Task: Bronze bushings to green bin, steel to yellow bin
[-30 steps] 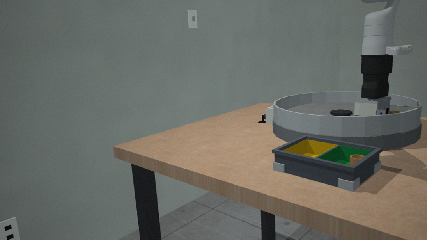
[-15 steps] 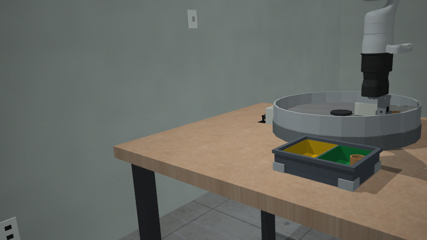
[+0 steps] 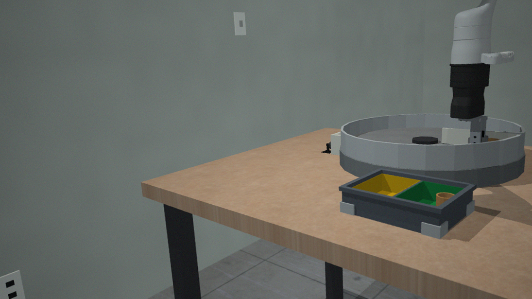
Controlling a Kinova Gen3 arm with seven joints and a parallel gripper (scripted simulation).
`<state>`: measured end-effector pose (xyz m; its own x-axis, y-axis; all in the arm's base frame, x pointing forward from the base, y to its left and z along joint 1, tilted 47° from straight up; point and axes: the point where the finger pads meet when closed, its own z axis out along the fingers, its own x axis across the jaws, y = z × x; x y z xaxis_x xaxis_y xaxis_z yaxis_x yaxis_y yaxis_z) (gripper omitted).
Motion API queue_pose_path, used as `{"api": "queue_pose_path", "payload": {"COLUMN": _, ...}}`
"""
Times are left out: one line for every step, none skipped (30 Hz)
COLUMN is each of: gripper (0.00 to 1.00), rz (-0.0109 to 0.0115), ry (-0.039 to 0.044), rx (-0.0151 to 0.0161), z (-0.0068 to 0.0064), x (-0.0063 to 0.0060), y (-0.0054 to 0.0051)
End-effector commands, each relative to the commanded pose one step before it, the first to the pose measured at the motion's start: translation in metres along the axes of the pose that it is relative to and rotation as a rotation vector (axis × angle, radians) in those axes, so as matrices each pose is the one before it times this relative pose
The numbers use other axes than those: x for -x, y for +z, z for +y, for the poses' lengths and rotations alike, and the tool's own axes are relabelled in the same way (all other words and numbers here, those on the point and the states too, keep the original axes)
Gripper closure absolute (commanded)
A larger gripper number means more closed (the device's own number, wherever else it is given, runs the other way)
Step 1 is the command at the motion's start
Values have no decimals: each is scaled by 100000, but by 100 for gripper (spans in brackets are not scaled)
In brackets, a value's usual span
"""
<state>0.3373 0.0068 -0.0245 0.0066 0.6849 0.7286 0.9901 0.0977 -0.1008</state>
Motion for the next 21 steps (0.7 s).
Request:
{"api": "queue_pose_path", "payload": {"gripper": 100, "rz": -150, "ry": -10, "rx": 234, "z": 57, "x": 42, "y": -108}}
{"api": "queue_pose_path", "payload": {"gripper": 100, "rz": 0, "ry": 0, "rx": 0, "z": 0, "x": 0, "y": 0}}
{"api": "queue_pose_path", "payload": {"gripper": 100, "rz": 20, "ry": 8, "rx": -26, "z": -6, "x": -2, "y": -46}}
{"api": "queue_pose_path", "payload": {"gripper": 100, "rz": -2, "ry": -1, "rx": 3, "z": 1, "x": 0, "y": -62}}
{"api": "queue_pose_path", "payload": {"gripper": 100, "rz": -2, "ry": -1, "rx": 3, "z": 1, "x": 0, "y": -62}}
{"api": "queue_pose_path", "payload": {"gripper": 100, "rz": -2, "ry": -1, "rx": 3, "z": 1, "x": 0, "y": -62}}
{"api": "queue_pose_path", "payload": {"gripper": 100, "rz": -2, "ry": -1, "rx": 3, "z": 1, "x": 0, "y": -62}}
{"api": "queue_pose_path", "payload": {"gripper": 100, "rz": 0, "ry": 0, "rx": 0, "z": 0, "x": 0, "y": 0}}
{"api": "queue_pose_path", "payload": {"gripper": 100, "rz": 0, "ry": 0, "rx": 0, "z": 0, "x": 0, "y": 0}}
{"api": "queue_pose_path", "payload": {"gripper": 100, "rz": 0, "ry": 0, "rx": 0, "z": 0, "x": 0, "y": 0}}
{"api": "queue_pose_path", "payload": {"gripper": 100, "rz": -2, "ry": -1, "rx": 3, "z": 1, "x": 0, "y": -62}}
{"api": "queue_pose_path", "payload": {"gripper": 100, "rz": 0, "ry": 0, "rx": 0, "z": 0, "x": 0, "y": 0}}
{"api": "queue_pose_path", "payload": {"gripper": 100, "rz": 0, "ry": 0, "rx": 0, "z": 0, "x": 0, "y": 0}}
{"api": "queue_pose_path", "payload": {"gripper": 100, "rz": -2, "ry": -1, "rx": 3, "z": 1, "x": 0, "y": -62}}
{"api": "queue_pose_path", "payload": {"gripper": 100, "rz": -2, "ry": -1, "rx": 3, "z": 1, "x": 0, "y": -62}}
{"api": "queue_pose_path", "payload": {"gripper": 100, "rz": -2, "ry": -1, "rx": 3, "z": 1, "x": 0, "y": -62}}
{"api": "queue_pose_path", "payload": {"gripper": 100, "rz": -2, "ry": -1, "rx": 3, "z": 1, "x": 0, "y": -62}}
{"api": "queue_pose_path", "payload": {"gripper": 100, "rz": 0, "ry": 0, "rx": 0, "z": 0, "x": 0, "y": 0}}
{"api": "queue_pose_path", "payload": {"gripper": 100, "rz": 0, "ry": 0, "rx": 0, "z": 0, "x": 0, "y": 0}}
{"api": "queue_pose_path", "payload": {"gripper": 100, "rz": 0, "ry": 0, "rx": 0, "z": 0, "x": 0, "y": 0}}
{"api": "queue_pose_path", "payload": {"gripper": 100, "rz": 0, "ry": 0, "rx": 0, "z": 0, "x": 0, "y": 0}}
